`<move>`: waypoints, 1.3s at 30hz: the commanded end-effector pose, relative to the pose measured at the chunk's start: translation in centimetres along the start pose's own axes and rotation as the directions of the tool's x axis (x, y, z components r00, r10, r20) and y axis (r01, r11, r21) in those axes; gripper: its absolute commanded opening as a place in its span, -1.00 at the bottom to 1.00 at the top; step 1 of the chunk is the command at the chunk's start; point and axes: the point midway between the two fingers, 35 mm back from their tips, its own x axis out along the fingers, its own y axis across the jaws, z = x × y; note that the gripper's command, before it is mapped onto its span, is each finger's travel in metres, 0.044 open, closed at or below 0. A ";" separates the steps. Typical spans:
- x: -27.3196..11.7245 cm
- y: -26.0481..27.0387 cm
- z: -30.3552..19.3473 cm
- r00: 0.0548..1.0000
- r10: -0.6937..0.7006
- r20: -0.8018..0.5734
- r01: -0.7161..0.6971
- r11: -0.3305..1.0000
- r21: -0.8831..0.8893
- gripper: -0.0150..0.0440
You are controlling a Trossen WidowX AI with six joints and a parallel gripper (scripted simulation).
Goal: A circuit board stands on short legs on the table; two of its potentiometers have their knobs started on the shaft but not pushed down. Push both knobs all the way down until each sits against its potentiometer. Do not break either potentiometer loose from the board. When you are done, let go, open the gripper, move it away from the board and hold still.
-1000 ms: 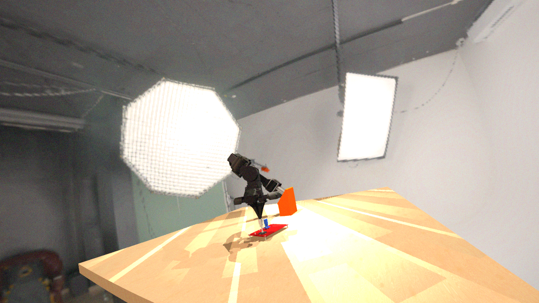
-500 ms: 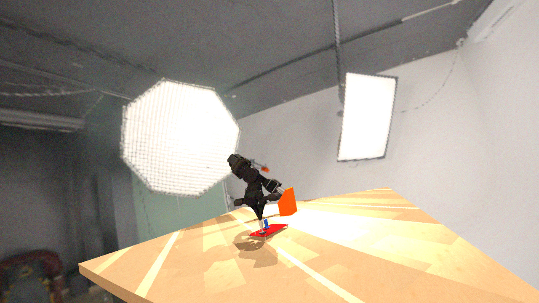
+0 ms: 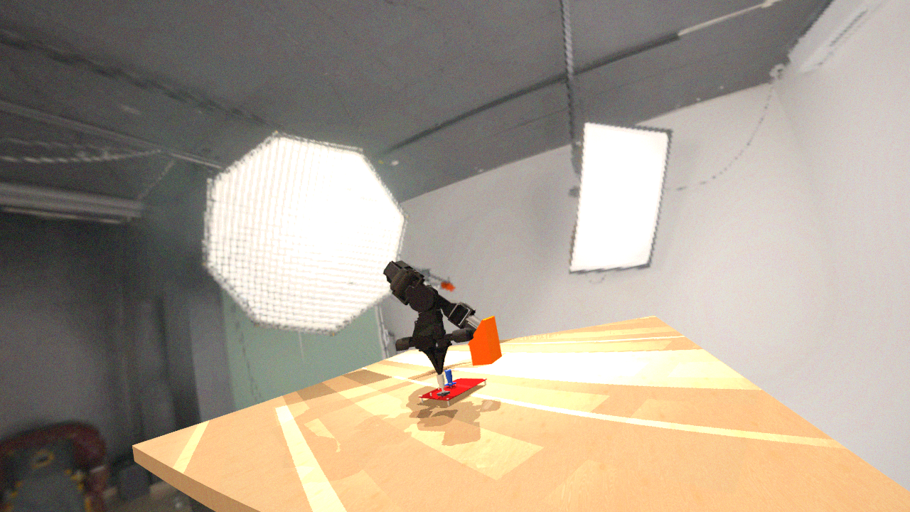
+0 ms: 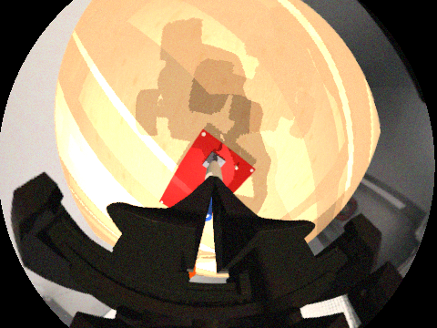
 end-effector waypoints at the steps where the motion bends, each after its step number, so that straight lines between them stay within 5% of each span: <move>1: 2.2 -0.3 0.1 1.000 0.002 -0.026 -0.001 1.000 0.029 -0.49; 39: 2.7 -0.3 0.1 1.000 0.002 -0.026 -0.001 1.000 0.029 -0.49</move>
